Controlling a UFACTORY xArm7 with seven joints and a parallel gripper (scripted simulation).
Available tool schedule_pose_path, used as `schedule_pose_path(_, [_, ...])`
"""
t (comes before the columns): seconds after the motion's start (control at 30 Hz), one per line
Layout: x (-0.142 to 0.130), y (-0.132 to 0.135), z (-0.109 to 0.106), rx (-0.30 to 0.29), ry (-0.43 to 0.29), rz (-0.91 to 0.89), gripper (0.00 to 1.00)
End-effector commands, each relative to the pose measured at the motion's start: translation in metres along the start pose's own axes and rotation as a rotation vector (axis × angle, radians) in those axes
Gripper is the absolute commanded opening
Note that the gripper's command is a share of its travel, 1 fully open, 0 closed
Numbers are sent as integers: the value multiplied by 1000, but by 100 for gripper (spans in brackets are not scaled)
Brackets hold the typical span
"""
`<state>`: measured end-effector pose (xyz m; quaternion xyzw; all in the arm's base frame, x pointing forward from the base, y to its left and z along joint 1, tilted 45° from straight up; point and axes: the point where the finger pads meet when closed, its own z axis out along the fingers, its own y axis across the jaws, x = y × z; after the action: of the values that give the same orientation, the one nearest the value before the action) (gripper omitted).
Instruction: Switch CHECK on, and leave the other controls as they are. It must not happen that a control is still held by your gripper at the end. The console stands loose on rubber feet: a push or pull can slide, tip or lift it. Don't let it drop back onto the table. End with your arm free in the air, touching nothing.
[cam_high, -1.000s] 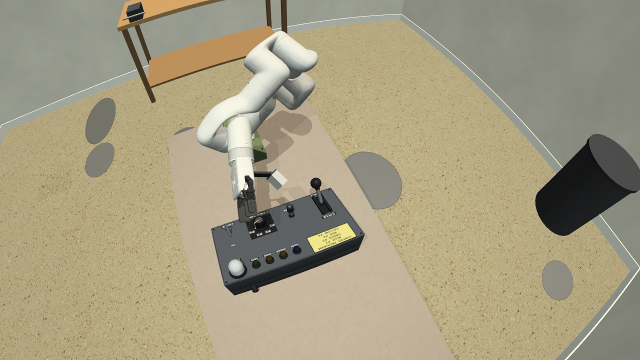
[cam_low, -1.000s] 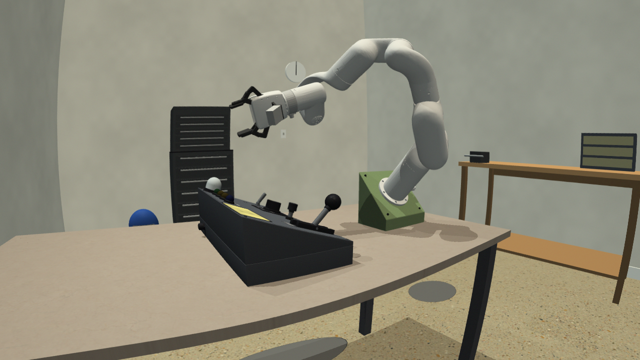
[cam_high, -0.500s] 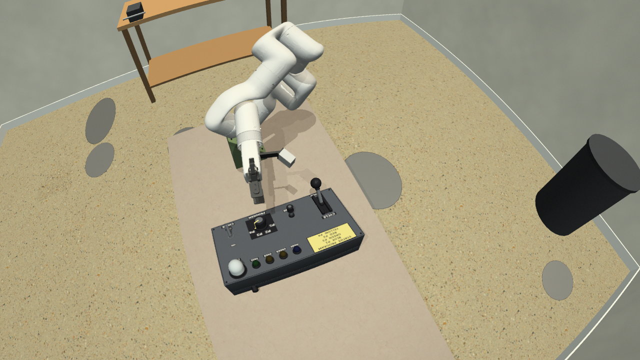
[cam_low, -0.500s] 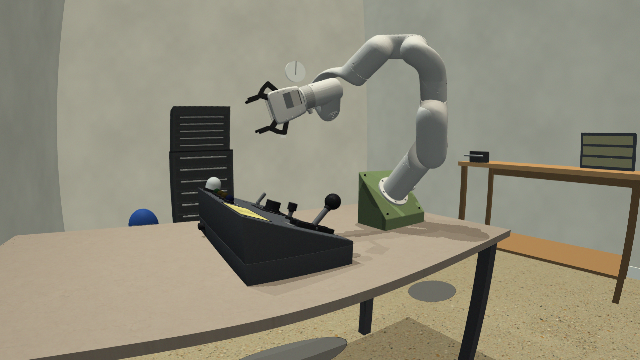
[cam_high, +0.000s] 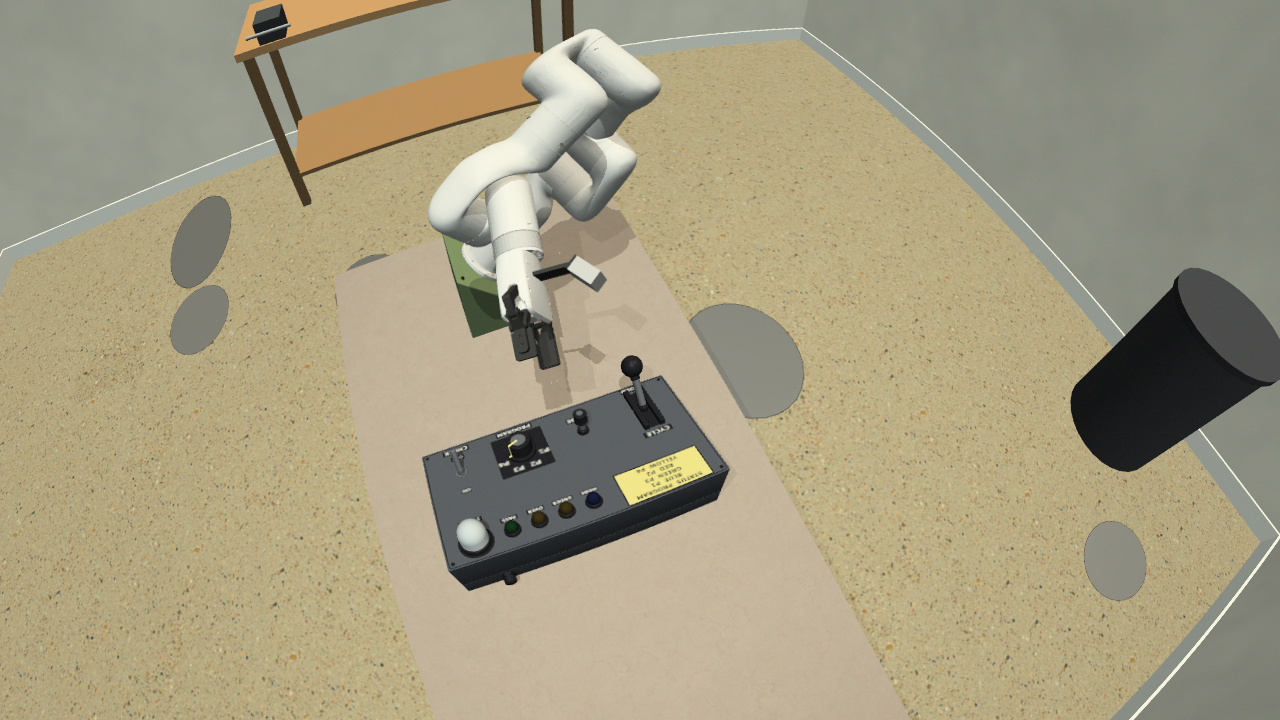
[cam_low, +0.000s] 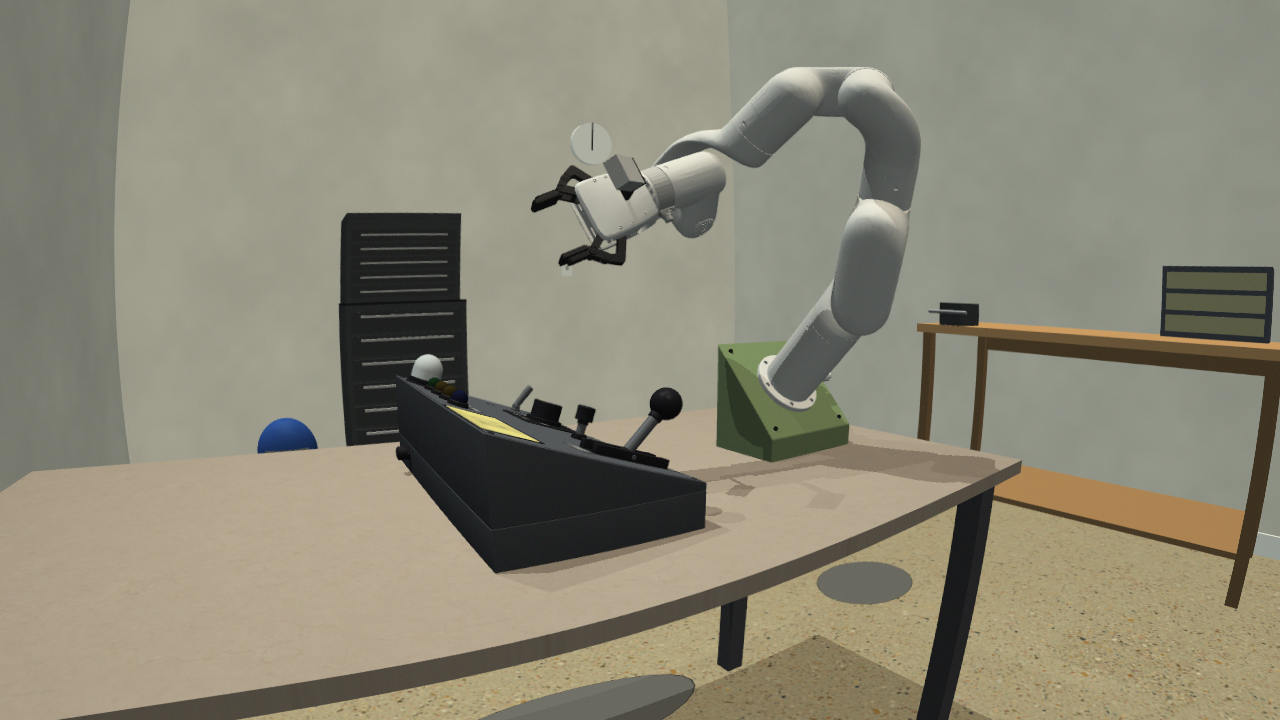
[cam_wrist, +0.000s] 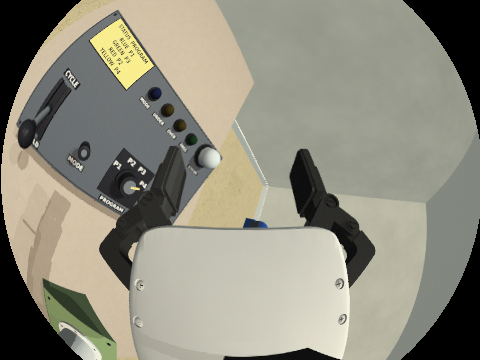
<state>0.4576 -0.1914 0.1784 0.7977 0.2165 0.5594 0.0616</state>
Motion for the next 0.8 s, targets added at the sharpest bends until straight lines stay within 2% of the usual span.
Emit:
schedule_pose_path(0.0, [14, -18, -24, 30, -1, 161, 100])
schedule_pose_path(0.07, [14, -18, -24, 30, -1, 161, 100])
schedule_pose_path(0.1, [19, -28, -34, 41, 1, 239, 100])
schedule_pose_path(0.17, [19, -28, -34, 41, 1, 239, 100])
schedule_pose_path(0.2, [25, -39, -44, 52, 1, 316, 100])
schedule_pose_path(0.27, [25, -39, -44, 52, 1, 316, 100])
schedule_pose_path(0.3, [30, -50, -54, 64, 0, 393, 100])
schedule_pose_path(0.43, [30, -50, -54, 64, 0, 393, 100])
schedule_pose_path(0.5, [39, -72, -71, 86, -4, 541, 100])
schedule_pose_path(0.6, [39, -72, -71, 86, -4, 541, 100])
schedule_pose_path(0.63, [43, -83, -79, 96, -8, 611, 100])
schedule_pose_path(0.7, [43, -83, -79, 96, -8, 611, 100])
schedule_pose_path(0.73, [47, -94, -86, 106, -12, 678, 100])
schedule_pose_path(0.77, [47, -94, -86, 106, -12, 678, 100])
